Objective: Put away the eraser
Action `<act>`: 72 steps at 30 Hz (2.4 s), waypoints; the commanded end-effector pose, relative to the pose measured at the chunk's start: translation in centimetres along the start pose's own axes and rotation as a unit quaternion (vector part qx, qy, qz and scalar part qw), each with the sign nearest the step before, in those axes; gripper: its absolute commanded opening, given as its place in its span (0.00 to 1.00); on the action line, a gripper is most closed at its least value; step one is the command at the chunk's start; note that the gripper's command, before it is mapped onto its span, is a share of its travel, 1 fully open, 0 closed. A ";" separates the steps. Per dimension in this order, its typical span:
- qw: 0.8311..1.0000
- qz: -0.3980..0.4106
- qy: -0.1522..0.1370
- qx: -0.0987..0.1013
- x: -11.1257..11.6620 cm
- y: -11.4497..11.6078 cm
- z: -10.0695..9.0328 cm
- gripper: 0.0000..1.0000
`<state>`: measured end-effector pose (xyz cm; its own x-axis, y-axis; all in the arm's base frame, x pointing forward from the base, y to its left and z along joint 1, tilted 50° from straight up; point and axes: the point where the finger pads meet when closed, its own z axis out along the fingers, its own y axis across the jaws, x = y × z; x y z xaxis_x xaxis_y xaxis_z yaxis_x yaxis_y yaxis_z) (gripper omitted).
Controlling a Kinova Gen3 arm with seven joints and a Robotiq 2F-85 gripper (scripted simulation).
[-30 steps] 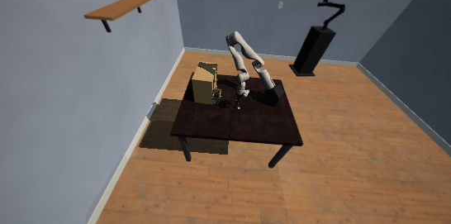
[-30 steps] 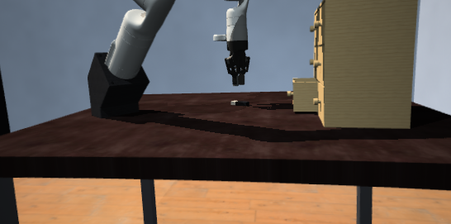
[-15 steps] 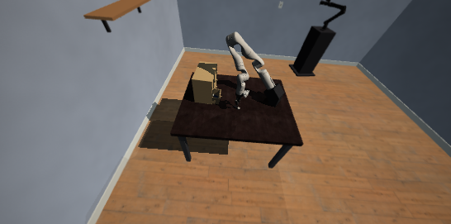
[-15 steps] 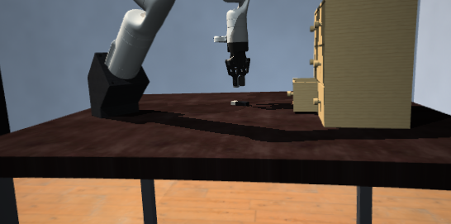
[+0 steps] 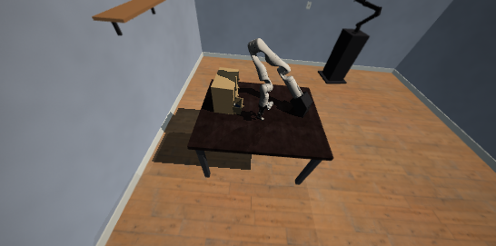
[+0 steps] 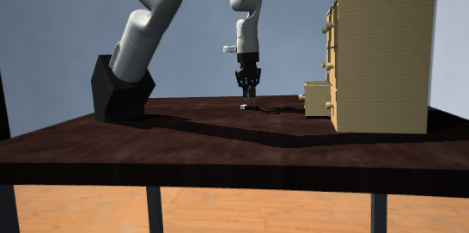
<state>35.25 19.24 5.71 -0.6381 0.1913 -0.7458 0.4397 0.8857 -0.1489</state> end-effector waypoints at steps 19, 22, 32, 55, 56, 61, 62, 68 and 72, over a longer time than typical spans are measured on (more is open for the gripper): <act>1.000 -0.002 -0.001 0.006 0.1 -0.3 1.7 0.38; 1.000 -0.002 -0.001 0.006 0.1 -0.3 1.7 0.38; 1.000 -0.002 -0.001 0.006 0.1 -0.3 1.7 0.38; 1.000 -0.002 -0.001 0.006 0.1 -0.3 1.7 0.38; 1.000 -0.002 -0.001 0.006 0.1 -0.3 1.7 0.38; 1.000 -0.002 -0.001 0.006 0.1 -0.3 1.7 0.38; 1.000 -0.002 -0.001 0.006 0.1 -0.3 1.7 0.38; 1.000 -0.002 -0.001 0.006 0.1 -0.3 1.8 0.38; 1.000 -0.002 -0.001 0.006 0.1 -0.3 2.3 0.38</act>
<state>36.41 18.25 4.40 -0.6383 0.1887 -0.7463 0.4433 0.8827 -0.1559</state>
